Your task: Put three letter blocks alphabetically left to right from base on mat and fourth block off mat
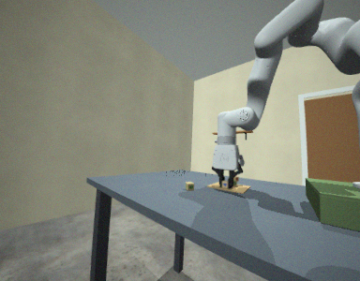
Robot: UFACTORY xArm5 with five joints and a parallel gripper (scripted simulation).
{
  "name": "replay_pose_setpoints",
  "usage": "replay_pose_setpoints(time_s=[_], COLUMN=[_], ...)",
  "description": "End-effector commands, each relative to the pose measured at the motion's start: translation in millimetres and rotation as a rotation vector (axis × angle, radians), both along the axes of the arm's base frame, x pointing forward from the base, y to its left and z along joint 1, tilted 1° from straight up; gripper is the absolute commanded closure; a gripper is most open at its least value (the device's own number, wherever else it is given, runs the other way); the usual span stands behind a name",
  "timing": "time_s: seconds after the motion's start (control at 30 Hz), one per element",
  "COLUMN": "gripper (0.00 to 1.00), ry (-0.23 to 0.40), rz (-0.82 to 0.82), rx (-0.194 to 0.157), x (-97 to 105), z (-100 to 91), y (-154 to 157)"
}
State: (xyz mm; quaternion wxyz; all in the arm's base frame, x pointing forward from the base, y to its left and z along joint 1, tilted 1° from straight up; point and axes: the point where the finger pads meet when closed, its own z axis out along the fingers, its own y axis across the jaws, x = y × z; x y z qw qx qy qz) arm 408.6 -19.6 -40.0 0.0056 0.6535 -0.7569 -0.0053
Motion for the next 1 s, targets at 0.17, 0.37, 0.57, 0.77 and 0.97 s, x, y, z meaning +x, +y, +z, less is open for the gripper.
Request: replay_pose_setpoints(time_s=[0.17, 0.37, 0.57, 0.77, 0.97], gripper=[0.79, 0.79, 0.79, 0.74, 0.66], ry=[-0.003, -0.003, -0.003, -0.003, -0.003], rz=[0.0, 0.0, 0.0, 0.0, 0.0], rx=[0.0, 0.0, 0.0, 0.0, 0.0], x=[1.3, 1.3, 1.3, 1.3, 1.3], z=[1.0, 1.0, 1.0, 1.0, 1.0], y=[-0.1, -0.1, -0.1, -0.1, -0.1])
